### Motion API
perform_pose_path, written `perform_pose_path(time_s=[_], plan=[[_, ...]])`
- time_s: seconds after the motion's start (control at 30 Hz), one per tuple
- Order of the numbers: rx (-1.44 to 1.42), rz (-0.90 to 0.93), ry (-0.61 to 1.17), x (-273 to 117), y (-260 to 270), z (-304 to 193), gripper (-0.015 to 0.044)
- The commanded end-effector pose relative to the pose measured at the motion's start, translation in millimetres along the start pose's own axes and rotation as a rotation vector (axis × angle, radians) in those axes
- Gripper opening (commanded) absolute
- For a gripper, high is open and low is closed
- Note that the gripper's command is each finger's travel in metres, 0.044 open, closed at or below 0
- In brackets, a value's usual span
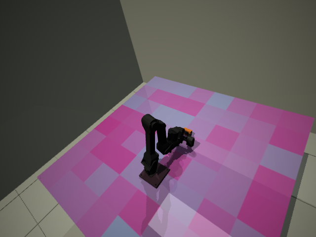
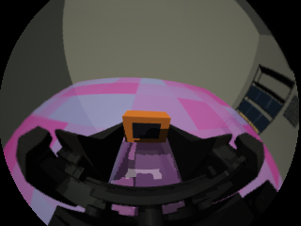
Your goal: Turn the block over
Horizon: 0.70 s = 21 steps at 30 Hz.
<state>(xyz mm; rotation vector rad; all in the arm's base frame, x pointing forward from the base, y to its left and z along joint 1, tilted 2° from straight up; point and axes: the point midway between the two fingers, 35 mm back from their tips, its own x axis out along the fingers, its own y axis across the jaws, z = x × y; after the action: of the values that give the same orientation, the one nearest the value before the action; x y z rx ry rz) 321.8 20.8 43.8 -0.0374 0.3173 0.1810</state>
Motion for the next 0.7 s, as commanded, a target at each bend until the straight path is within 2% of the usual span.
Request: perform_pose_path(time_s=[0.0,0.43,0.67], plan=[[0.006,0.003,-0.004,-0.1,0.4,0.6,0.0105],[0.006,0.003,-0.004,-0.1,0.4,0.6,0.044],[0.006,0.003,-0.004,-0.1,0.4,0.6,0.044]])
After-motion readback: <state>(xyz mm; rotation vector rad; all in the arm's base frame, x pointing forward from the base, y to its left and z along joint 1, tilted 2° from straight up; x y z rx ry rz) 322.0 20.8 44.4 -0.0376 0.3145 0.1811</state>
